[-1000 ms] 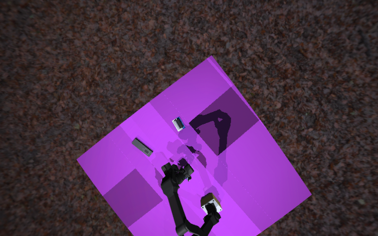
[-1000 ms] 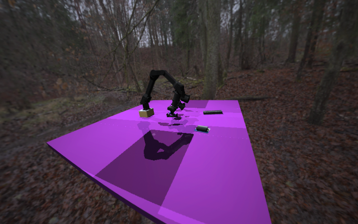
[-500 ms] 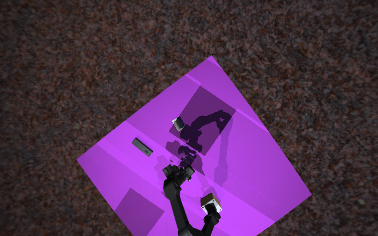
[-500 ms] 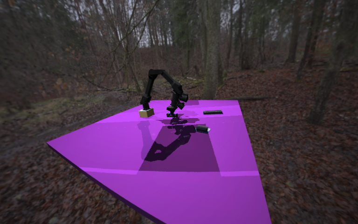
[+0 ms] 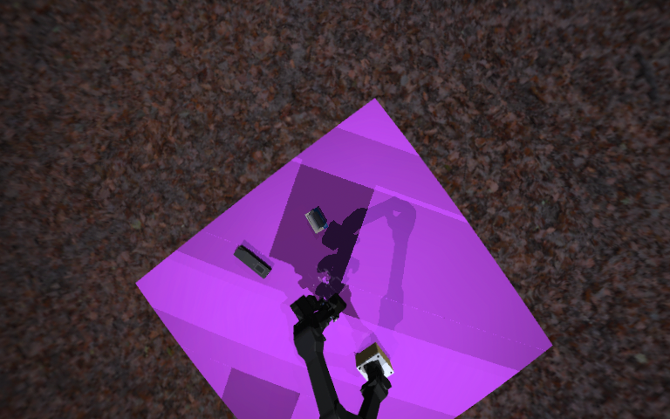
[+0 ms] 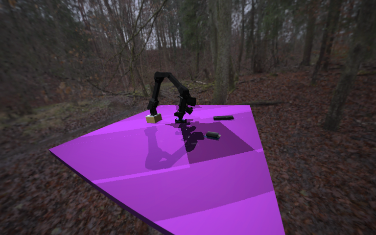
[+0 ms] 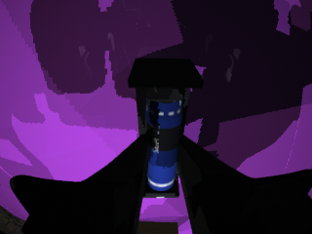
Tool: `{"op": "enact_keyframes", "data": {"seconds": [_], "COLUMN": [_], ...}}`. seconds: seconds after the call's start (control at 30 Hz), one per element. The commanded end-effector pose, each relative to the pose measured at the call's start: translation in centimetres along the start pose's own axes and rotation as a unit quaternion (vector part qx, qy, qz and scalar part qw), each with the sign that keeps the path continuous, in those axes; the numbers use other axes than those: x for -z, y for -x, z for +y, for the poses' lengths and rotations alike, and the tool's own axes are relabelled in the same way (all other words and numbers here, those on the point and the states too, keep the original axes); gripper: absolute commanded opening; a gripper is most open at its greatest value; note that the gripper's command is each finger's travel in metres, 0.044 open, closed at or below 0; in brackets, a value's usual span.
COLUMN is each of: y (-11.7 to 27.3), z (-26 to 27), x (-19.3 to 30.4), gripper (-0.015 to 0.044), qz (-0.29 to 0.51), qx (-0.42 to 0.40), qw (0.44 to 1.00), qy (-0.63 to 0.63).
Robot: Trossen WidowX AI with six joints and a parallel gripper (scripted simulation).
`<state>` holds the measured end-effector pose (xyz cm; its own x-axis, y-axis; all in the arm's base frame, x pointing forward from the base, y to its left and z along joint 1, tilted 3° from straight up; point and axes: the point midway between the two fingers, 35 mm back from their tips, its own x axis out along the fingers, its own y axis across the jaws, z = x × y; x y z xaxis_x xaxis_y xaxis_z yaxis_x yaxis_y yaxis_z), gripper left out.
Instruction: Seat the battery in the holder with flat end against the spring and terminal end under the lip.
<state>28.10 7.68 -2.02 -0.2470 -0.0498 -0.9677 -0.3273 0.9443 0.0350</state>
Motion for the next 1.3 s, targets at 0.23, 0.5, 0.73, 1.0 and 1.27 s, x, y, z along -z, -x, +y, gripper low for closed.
{"op": "enact_keyframes", "data": {"seconds": [0.23, 0.5, 0.73, 1.0, 1.27], "y": [-0.1, -0.2, -0.4, -0.5, -0.7], "z": [0.0, 0.0, 0.0, 0.0, 0.0], "x": [-0.3, -0.1, 0.0, 0.6, 1.2], "gripper": [0.0059, 0.0059, 0.0059, 0.0059, 0.0059], "qz": [-0.035, -0.053, -0.064, -0.065, -0.065], "qx": [-0.001, 0.000, 0.001, 0.001, 0.002], "qw": [0.999, 0.999, 0.998, 0.998, 0.998], "qy": [0.002, 0.002, 0.003, 0.003, 0.003]}}
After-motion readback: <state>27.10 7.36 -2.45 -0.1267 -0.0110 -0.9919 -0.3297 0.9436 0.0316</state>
